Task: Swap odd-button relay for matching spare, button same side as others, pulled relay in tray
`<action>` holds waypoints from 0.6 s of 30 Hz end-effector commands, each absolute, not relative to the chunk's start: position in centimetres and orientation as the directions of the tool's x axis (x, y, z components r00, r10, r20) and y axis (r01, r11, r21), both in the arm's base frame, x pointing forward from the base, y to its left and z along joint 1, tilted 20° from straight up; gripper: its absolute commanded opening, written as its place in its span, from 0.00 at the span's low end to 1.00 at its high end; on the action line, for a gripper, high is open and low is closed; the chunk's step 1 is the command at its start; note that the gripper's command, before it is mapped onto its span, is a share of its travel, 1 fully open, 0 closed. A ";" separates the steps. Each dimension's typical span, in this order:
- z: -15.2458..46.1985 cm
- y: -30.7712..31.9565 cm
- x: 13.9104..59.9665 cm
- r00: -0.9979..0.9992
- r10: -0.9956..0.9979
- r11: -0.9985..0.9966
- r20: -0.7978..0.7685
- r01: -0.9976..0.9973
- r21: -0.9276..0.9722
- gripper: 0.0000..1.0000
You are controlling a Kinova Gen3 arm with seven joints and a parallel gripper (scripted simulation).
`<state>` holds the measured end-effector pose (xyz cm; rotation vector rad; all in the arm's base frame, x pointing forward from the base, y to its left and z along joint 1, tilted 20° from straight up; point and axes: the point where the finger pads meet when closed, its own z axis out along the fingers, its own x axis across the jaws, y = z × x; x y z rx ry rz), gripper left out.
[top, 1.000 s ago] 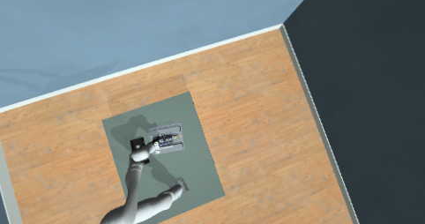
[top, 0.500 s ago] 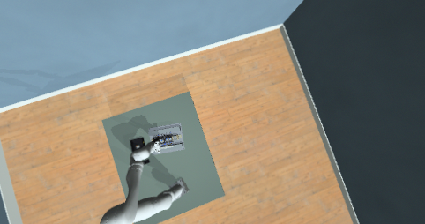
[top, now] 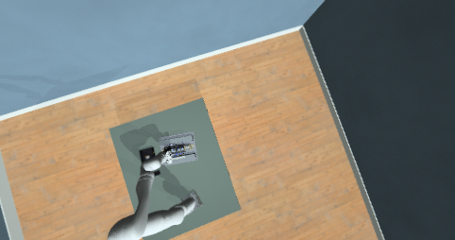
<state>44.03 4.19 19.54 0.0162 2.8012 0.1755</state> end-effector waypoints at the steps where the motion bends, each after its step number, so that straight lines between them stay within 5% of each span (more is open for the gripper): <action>1: 19.4 4.2 44.0 -0.945 0.031 0.992 -0.325 -0.010 0.123 0.00; 18: 18.4 4.4 44.3 -0.945 0.031 0.992 -0.325 -0.010 0.123 0.00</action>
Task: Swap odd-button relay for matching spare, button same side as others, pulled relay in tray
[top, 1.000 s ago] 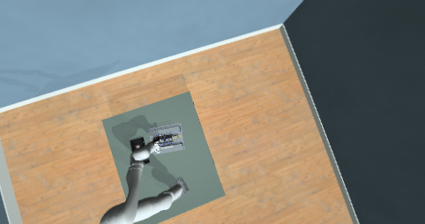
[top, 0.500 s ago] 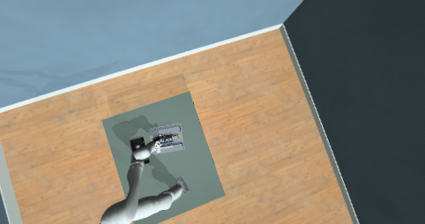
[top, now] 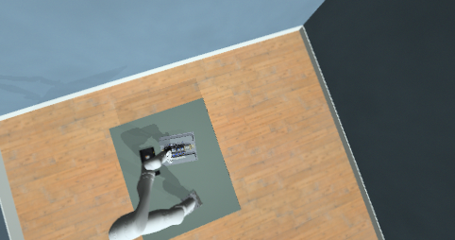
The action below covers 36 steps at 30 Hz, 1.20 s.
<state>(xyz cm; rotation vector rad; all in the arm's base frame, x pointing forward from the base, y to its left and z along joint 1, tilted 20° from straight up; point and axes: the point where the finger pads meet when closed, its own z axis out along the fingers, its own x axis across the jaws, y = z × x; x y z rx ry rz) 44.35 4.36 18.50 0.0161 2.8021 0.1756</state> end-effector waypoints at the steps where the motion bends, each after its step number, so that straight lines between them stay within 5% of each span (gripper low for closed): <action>1: 18.5 4.4 44.4 -0.944 0.032 0.992 -0.328 -0.009 0.123 0.00; 36: 16.5 4.8 44.8 -0.945 0.032 0.992 -0.326 -0.010 0.123 0.00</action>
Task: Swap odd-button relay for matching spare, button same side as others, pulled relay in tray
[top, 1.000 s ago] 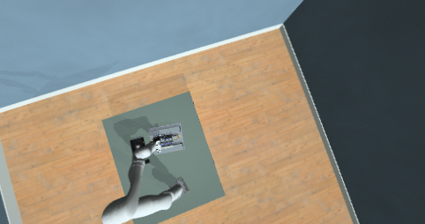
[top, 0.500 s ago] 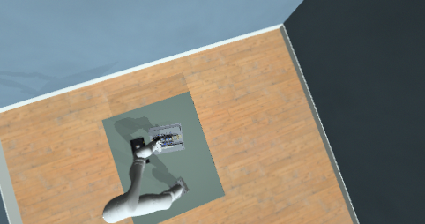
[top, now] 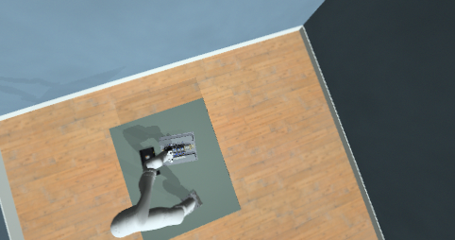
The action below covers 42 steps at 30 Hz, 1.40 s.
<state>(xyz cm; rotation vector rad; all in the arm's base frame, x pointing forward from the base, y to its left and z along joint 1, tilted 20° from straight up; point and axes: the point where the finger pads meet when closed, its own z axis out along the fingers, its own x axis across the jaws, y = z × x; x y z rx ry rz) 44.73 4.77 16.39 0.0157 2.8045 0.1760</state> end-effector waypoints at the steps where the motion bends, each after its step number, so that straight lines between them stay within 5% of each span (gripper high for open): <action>1: 16.5 4.8 44.8 -0.945 0.031 0.992 -0.326 -0.010 0.123 0.00; 42: 16.9 4.7 44.7 -0.945 0.031 0.992 -0.325 -0.010 0.123 0.00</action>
